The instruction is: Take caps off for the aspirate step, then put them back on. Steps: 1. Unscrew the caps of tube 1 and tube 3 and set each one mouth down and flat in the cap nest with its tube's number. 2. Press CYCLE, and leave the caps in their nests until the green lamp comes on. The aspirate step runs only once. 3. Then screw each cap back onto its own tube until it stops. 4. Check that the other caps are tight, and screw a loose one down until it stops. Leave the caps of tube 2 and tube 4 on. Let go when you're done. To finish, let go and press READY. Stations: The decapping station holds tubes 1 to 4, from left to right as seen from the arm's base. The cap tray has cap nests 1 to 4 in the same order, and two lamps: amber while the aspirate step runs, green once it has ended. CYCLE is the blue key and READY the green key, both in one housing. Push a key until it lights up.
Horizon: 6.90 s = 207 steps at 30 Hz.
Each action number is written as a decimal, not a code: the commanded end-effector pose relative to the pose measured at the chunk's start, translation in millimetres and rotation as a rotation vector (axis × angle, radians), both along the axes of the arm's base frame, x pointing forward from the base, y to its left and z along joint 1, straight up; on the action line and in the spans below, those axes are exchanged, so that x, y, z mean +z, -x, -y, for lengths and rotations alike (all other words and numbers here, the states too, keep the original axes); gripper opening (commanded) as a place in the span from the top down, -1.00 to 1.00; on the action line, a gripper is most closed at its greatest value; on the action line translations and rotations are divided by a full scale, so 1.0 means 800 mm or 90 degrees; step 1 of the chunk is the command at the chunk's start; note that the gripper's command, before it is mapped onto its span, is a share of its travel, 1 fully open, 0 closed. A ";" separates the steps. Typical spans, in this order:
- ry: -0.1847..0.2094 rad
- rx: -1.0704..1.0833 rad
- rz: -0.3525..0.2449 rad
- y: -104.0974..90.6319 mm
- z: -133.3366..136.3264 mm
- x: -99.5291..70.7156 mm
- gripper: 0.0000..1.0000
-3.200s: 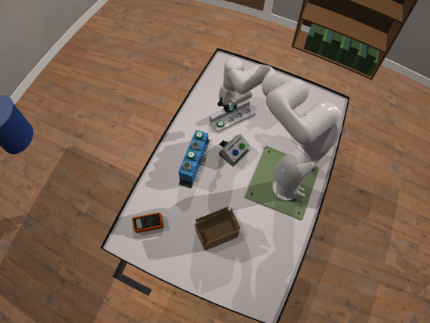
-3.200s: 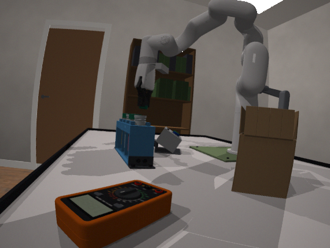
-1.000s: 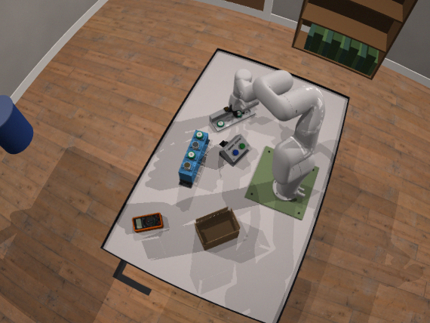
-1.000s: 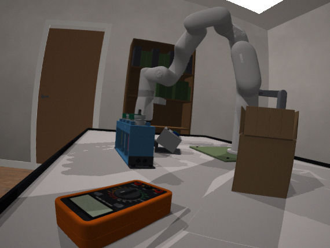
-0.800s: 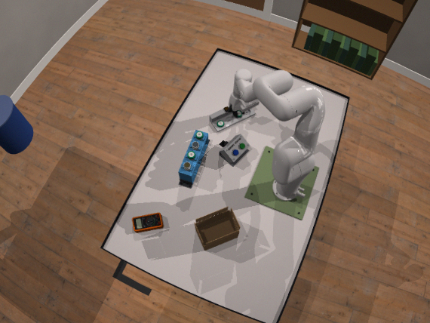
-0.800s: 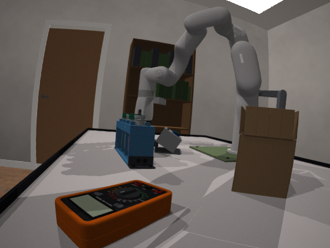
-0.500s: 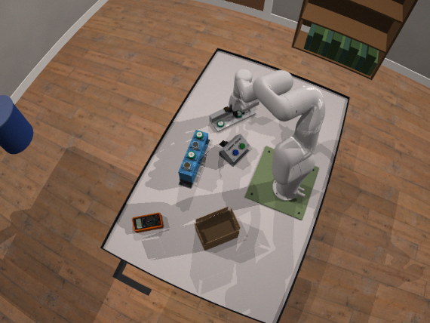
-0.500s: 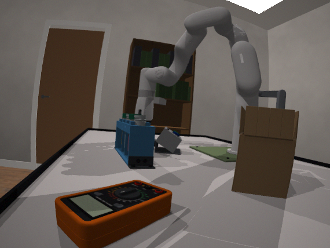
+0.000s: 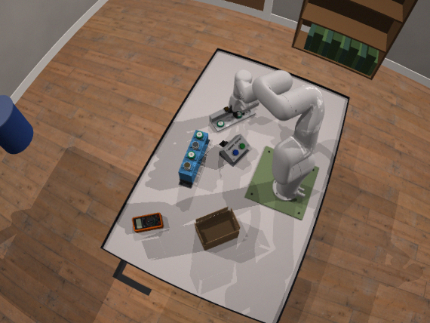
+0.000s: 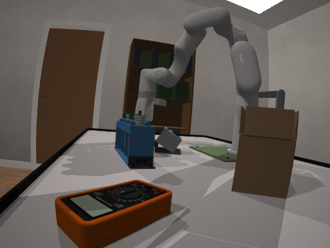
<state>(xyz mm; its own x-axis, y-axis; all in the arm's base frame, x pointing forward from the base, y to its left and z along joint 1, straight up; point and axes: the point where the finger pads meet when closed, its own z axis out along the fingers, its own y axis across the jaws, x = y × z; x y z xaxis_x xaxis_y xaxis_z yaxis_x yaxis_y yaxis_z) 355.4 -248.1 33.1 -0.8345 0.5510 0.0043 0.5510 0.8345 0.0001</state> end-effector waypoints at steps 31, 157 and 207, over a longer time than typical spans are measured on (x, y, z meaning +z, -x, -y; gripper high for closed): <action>0.002 0.000 0.002 -0.002 0.001 0.008 0.08; 0.003 -0.807 0.001 0.105 -0.276 0.075 1.00; 0.003 -0.807 0.001 0.104 -0.276 0.086 1.00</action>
<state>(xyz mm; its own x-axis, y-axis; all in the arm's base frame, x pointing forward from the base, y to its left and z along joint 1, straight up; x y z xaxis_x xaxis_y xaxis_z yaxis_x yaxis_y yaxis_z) 270.0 -27.1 89.9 0.2770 0.9609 -0.0012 0.9609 -0.2770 -0.0063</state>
